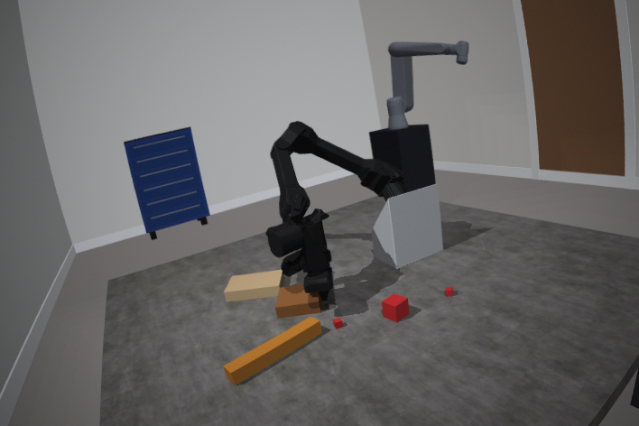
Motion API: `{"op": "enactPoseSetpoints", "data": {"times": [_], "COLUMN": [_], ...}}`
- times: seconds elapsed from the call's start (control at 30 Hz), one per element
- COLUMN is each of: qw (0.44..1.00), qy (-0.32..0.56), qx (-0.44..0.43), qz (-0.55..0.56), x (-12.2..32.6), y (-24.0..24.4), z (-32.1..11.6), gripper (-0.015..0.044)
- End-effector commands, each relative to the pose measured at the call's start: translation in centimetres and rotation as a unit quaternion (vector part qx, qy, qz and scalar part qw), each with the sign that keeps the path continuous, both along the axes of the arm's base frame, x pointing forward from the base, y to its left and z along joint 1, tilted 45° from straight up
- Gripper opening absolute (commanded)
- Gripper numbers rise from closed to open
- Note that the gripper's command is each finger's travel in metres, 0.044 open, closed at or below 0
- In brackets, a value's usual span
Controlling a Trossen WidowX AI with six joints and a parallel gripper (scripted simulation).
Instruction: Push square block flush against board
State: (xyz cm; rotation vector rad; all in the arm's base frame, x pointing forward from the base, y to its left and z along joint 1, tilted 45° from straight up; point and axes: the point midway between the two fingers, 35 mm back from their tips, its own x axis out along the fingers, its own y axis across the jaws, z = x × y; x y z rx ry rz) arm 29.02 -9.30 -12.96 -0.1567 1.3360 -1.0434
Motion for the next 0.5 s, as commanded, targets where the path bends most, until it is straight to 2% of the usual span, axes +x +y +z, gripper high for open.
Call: {"op": "enactPoseSetpoints", "data": {"times": [0.0, 0.47], "qw": [1.000, 1.000], "qy": [-0.002, -0.003], "qx": [-0.002, -0.002], "qz": [-0.001, -0.001], "x": [0.7, 2.1], "y": [-0.4, -1.1], "z": [0.2, 0.6], "gripper": [0.0000, 0.0000]}}
